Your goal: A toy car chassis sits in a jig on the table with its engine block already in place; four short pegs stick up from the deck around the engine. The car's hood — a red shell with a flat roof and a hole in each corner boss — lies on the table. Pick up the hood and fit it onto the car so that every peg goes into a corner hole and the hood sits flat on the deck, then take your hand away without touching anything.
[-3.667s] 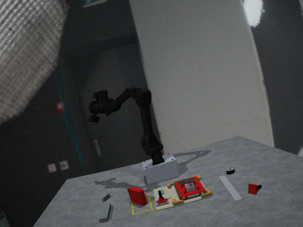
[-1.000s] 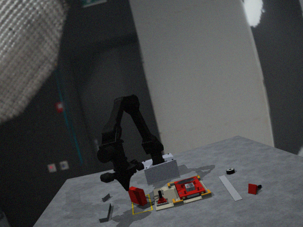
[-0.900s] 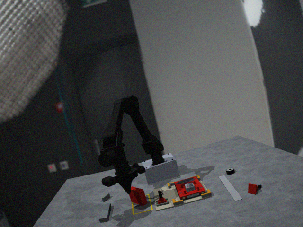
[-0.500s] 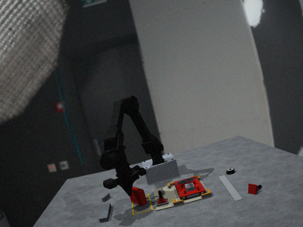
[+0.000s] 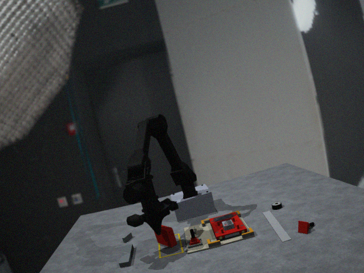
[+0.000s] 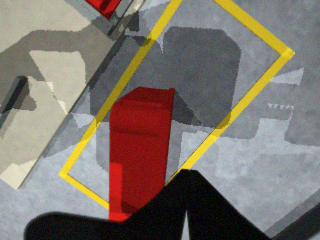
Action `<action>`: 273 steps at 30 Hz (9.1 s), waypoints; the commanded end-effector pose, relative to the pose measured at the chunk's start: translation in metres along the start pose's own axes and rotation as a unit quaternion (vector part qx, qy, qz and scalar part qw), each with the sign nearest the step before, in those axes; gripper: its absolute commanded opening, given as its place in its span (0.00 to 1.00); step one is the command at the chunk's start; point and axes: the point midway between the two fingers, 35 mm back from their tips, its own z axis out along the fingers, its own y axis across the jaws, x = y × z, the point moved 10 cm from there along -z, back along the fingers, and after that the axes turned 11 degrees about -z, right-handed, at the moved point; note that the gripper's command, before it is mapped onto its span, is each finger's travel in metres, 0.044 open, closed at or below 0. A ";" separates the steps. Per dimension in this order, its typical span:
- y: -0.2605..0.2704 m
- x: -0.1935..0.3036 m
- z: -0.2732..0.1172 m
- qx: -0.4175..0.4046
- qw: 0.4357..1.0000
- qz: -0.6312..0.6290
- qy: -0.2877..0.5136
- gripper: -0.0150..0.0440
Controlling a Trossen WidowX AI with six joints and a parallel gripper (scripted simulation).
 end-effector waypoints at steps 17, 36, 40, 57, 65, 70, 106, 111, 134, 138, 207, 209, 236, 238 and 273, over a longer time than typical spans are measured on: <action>0.013 -0.003 -0.002 0.004 1.000 0.002 0.000 0.25; 0.025 -0.006 -0.002 0.003 1.000 0.002 0.000 0.25; 0.028 -0.007 -0.002 0.003 1.000 0.002 0.000 0.25; 0.034 -0.010 -0.025 0.003 1.000 0.002 0.000 0.25; 0.035 -0.009 -0.080 0.003 1.000 0.002 0.000 0.25; 0.033 -0.010 -0.075 0.007 1.000 0.000 -0.005 0.25; 0.077 -0.008 -0.027 0.001 1.000 0.002 0.000 1.00; 0.077 -0.008 -0.022 0.001 1.000 0.002 0.000 1.00; 0.076 -0.008 0.000 0.001 1.000 0.002 0.000 1.00; 0.076 -0.008 0.004 0.001 1.000 0.002 0.000 1.00; 0.077 -0.008 0.039 0.003 1.000 0.004 -0.003 0.87; 0.077 -0.008 0.039 0.003 1.000 0.004 -0.003 0.84; 0.077 -0.008 -0.020 0.002 1.000 0.004 -0.003 0.25; 0.077 -0.008 -0.029 0.002 1.000 0.004 -0.003 0.25; 0.105 -0.121 -0.058 -0.002 0.984 0.176 0.009 0.25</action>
